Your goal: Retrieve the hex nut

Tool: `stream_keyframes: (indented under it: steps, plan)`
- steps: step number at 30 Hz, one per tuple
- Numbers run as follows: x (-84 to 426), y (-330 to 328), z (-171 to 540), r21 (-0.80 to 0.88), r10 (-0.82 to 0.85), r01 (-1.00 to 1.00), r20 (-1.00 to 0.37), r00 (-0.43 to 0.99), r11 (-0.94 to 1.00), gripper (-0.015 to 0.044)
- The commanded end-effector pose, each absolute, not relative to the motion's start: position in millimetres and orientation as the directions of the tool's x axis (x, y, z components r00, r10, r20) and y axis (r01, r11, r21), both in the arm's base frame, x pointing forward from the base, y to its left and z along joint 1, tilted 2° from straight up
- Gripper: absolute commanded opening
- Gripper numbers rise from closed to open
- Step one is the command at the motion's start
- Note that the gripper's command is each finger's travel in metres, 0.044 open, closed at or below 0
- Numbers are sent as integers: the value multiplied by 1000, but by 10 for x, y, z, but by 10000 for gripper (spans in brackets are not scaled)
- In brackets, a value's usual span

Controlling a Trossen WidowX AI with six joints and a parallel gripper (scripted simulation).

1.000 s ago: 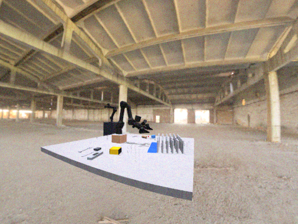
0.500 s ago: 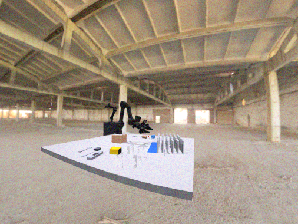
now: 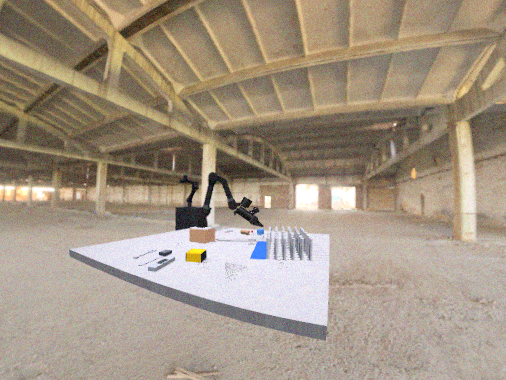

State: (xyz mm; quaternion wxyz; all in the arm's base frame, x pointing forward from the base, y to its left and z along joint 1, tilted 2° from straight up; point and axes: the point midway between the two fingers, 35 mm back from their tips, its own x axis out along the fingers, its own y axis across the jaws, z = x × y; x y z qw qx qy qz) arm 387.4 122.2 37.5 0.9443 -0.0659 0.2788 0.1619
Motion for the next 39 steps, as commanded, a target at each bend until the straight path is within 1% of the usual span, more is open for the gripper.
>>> stream_keyframes:
  steps: [1,6,8,13,17,19,23,27,30,33,39]
  plan:
    - [3748,1539,193,-75,305,-446,-627,717,892,440]
    - [3745,1816,148,-180,296,-553,-690,660,813,440]
    - [3710,2051,124,-260,281,-643,-739,613,720,440]
    - [3483,2638,135,-404,207,-838,-843,497,367,440]
    - [3181,3043,221,-431,118,-902,-896,428,6,440]
    - [3010,3207,286,-412,70,-895,-911,406,-173,440]
    - [2720,3421,412,-345,-8,-831,-922,387,-437,440]
    - [2405,3589,572,-235,-87,-705,-918,387,-669,440]
    - [2157,3684,712,-128,-143,-576,-905,401,-808,440]
    - [1970,3739,826,-37,-182,-464,-890,418,-885,440]
    - [1963,3741,831,-33,-183,-459,-890,419,-888,440]
